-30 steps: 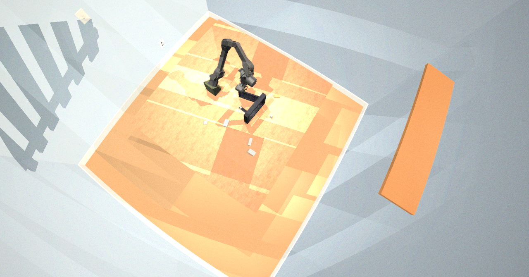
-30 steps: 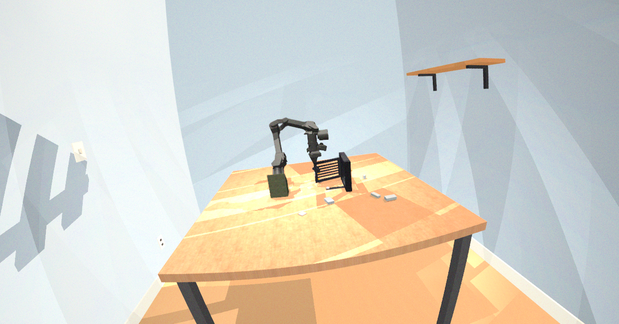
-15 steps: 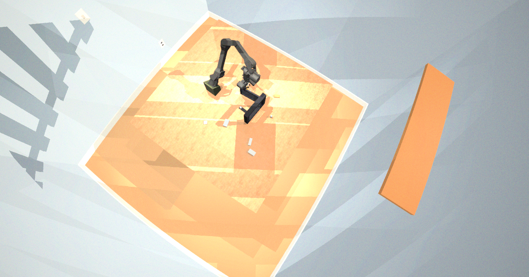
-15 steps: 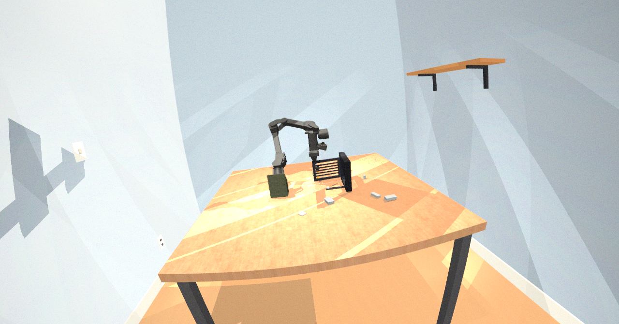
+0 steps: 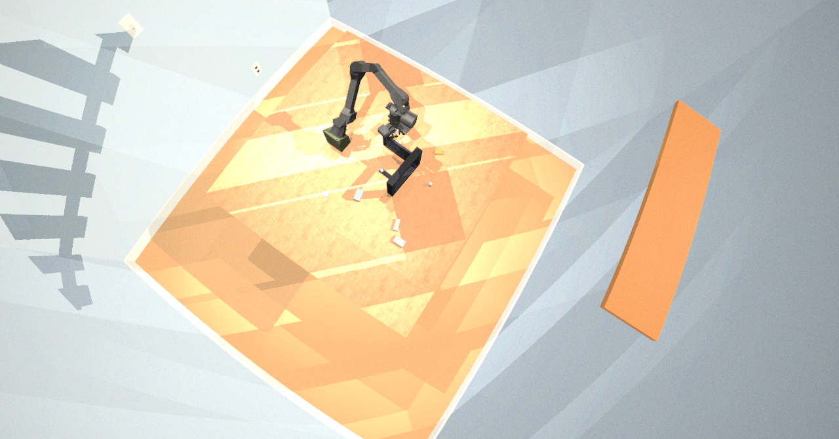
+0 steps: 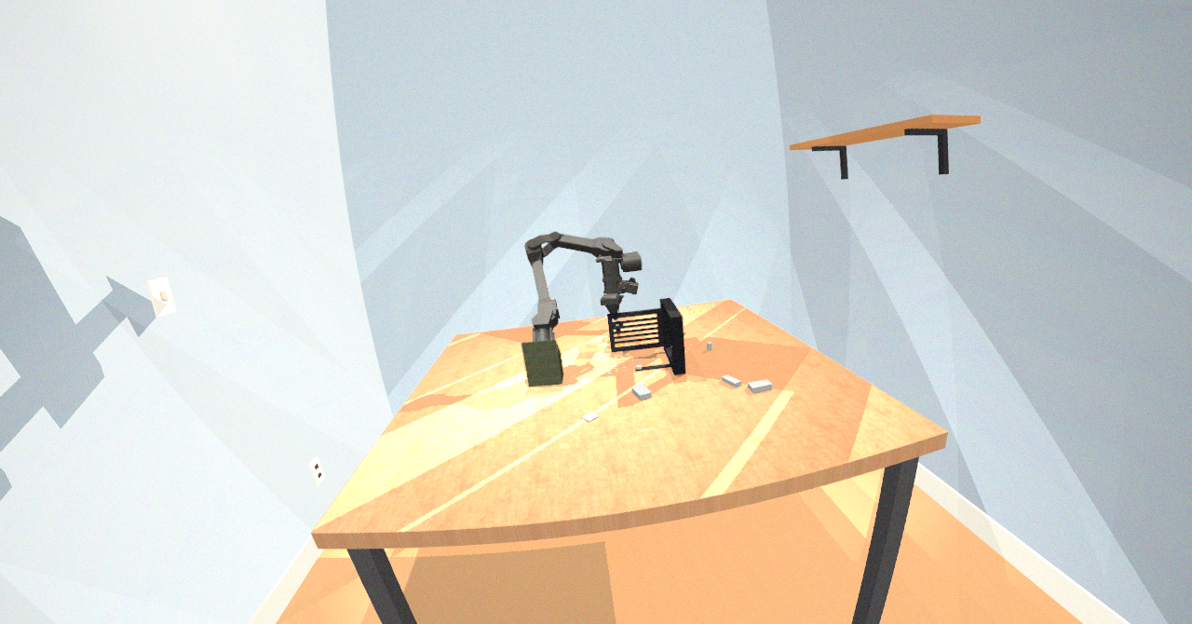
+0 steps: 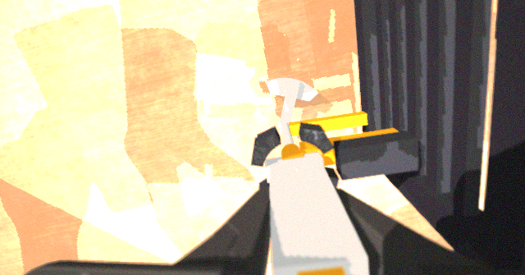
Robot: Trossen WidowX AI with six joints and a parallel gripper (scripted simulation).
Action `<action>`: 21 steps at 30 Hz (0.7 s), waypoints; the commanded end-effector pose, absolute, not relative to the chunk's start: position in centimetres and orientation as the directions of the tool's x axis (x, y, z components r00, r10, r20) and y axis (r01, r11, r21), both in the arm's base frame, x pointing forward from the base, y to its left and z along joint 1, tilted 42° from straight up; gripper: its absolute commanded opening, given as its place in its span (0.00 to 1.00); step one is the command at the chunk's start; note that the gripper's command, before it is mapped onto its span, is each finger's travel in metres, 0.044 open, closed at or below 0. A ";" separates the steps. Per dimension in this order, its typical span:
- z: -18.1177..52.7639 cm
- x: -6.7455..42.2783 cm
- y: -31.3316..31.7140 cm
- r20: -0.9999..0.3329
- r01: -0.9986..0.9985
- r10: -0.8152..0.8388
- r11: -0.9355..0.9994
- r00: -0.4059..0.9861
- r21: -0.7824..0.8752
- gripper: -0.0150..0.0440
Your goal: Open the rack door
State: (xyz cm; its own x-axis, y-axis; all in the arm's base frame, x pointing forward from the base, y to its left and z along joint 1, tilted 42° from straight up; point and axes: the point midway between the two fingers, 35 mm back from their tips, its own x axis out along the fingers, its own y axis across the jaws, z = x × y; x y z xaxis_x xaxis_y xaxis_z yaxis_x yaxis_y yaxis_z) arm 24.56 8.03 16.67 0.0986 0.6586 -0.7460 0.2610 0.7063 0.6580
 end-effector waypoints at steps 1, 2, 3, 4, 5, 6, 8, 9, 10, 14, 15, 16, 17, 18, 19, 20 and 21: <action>16.8 24.6 8.1 -0.745 0.273 0.659 0.702 0.100 0.658 0.27; 16.8 24.6 8.1 -0.745 0.273 0.659 0.702 0.100 0.658 0.27; 16.8 24.6 8.1 -0.745 0.273 0.659 0.702 0.100 0.658 0.27; 16.8 24.6 8.1 -0.745 0.273 0.659 0.702 0.100 0.658 0.27; 16.8 24.6 8.1 -0.745 0.273 0.659 0.702 0.100 0.658 0.27; 16.8 24.6 8.1 -0.745 0.273 0.659 0.702 0.100 0.658 0.27; 16.8 24.6 8.1 -0.745 0.273 0.659 0.702 0.100 0.658 0.36; 16.8 24.6 8.1 -0.745 0.273 0.659 0.702 0.100 0.658 0.41; 16.8 24.6 8.1 -0.745 0.273 0.659 0.702 0.100 0.658 0.45; 16.8 24.6 8.1 -0.745 0.273 0.659 0.702 0.100 0.658 0.63; 16.8 24.6 8.1 -0.745 0.273 0.659 0.702 0.100 0.658 0.67; 16.8 24.6 8.1 -0.745 0.273 0.659 0.702 0.100 0.658 0.72; 16.8 24.6 8.1 -0.745 0.273 0.659 0.702 0.100 0.658 0.73; 16.8 24.6 8.1 -0.745 0.273 0.659 0.702 0.100 0.658 0.73; 16.8 24.6 8.1 -0.745 0.274 0.659 0.702 0.100 0.657 0.73; 16.9 24.6 8.0 -0.745 0.276 0.659 0.701 0.100 0.657 0.73; 17.0 24.6 7.9 -0.746 0.278 0.659 0.701 0.100 0.657 0.73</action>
State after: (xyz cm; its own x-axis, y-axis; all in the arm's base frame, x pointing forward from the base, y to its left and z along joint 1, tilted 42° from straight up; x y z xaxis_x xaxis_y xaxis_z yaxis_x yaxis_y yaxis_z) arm 24.60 8.07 16.82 0.0984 0.6600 -0.7448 0.2734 0.7017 0.6579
